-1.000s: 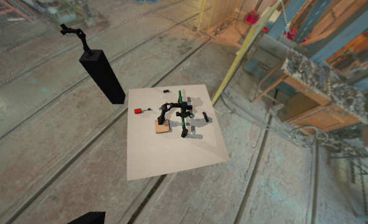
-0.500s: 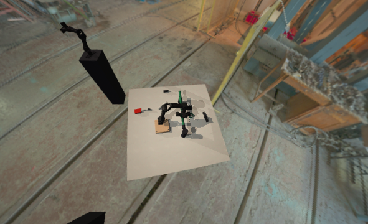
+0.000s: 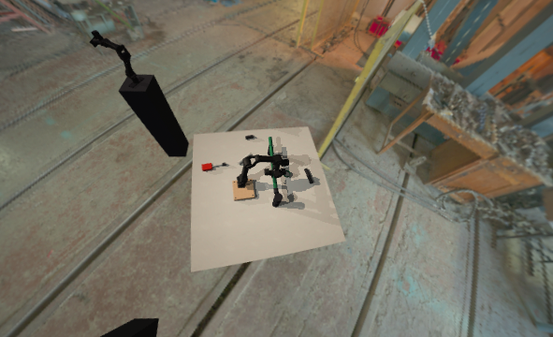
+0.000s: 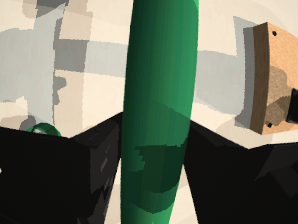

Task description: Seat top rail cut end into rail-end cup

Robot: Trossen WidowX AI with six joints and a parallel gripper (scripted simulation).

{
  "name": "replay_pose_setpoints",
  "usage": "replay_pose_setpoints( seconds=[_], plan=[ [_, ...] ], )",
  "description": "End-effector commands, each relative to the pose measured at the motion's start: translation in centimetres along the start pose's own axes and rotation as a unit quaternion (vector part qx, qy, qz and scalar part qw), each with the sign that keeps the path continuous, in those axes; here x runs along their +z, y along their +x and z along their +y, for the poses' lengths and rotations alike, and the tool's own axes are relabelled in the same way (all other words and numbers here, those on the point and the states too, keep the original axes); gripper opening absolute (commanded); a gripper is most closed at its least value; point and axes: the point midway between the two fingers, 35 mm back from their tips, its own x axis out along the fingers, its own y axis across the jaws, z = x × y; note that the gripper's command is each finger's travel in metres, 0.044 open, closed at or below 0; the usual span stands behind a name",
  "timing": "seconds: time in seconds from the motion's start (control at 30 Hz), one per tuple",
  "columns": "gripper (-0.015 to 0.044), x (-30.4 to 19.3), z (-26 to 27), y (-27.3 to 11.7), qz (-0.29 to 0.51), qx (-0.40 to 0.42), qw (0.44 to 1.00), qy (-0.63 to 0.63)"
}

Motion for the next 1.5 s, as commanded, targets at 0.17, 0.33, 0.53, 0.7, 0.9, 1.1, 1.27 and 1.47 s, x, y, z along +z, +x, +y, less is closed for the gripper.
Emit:
replay_pose_setpoints(
  seconds=[0.17,0.33,0.53,0.7,0.9,1.1,1.27,1.47],
  plan=[
    [0.0,1.0,0.0,0.1,-0.004,0.001,1.0,0.0],
    [0.0,1.4,0.1,0.1,-0.004,0.001,1.0,0.0],
    [0.0,1.9,0.1,0.2,-0.004,0.001,1.0,0.0],
    [0.0,2.3,0.1,0.3,-0.004,0.001,1.0,0.0],
    [0.0,2.7,0.1,0.3,-0.004,0.001,1.0,0.0],
    [0.0,3.2,0.1,0.4,-0.005,0.001,1.0,0.0],
    [0.0,2.8,0.1,0.5,0.001,-0.002,1.0,-0.002],
    [0.0,2.8,0.1,0.5,0.001,-0.002,1.0,-0.002]
  ],
)
